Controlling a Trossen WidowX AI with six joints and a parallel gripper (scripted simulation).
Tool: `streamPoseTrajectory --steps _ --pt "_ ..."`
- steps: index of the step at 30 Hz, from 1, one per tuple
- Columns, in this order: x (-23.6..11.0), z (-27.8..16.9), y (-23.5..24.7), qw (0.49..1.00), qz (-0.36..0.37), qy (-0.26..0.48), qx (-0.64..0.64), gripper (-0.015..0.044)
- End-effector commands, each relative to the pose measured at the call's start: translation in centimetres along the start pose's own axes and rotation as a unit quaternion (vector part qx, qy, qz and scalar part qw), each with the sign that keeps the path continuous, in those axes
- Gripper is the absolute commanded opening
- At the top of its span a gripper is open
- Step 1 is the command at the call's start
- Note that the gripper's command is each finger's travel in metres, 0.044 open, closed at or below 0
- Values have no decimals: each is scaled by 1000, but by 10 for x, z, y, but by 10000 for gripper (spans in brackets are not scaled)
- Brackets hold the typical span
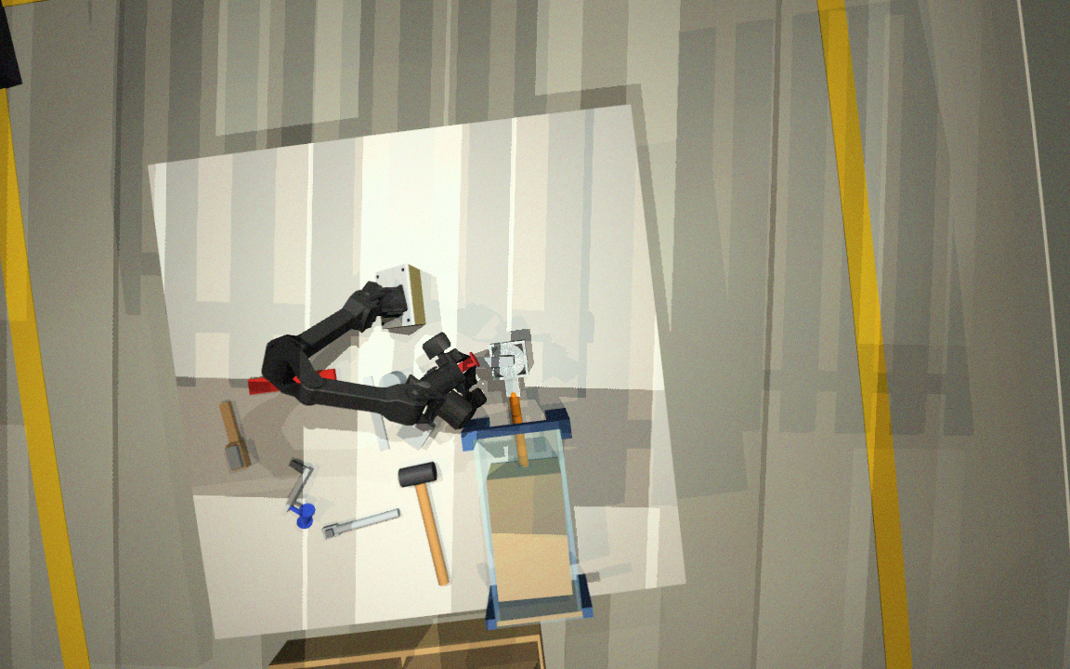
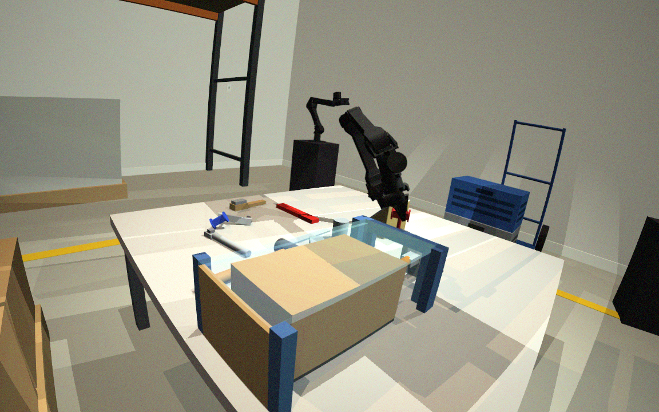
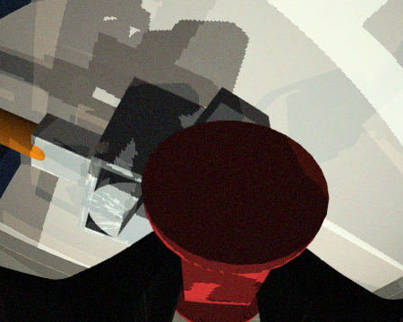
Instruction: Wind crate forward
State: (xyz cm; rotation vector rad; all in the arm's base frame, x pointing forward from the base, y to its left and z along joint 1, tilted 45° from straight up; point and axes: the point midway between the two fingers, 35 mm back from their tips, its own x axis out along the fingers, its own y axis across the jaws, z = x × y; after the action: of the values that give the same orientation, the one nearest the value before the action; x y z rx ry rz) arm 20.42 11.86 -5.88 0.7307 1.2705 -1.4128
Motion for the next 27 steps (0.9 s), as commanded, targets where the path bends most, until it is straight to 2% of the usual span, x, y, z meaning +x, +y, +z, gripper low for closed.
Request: streamPoseTrajectory --steps 1,27 --pt "0 8 18 1000 15 -11 8 0" --pt "-3 12 48 1000 16 -11 8 0"
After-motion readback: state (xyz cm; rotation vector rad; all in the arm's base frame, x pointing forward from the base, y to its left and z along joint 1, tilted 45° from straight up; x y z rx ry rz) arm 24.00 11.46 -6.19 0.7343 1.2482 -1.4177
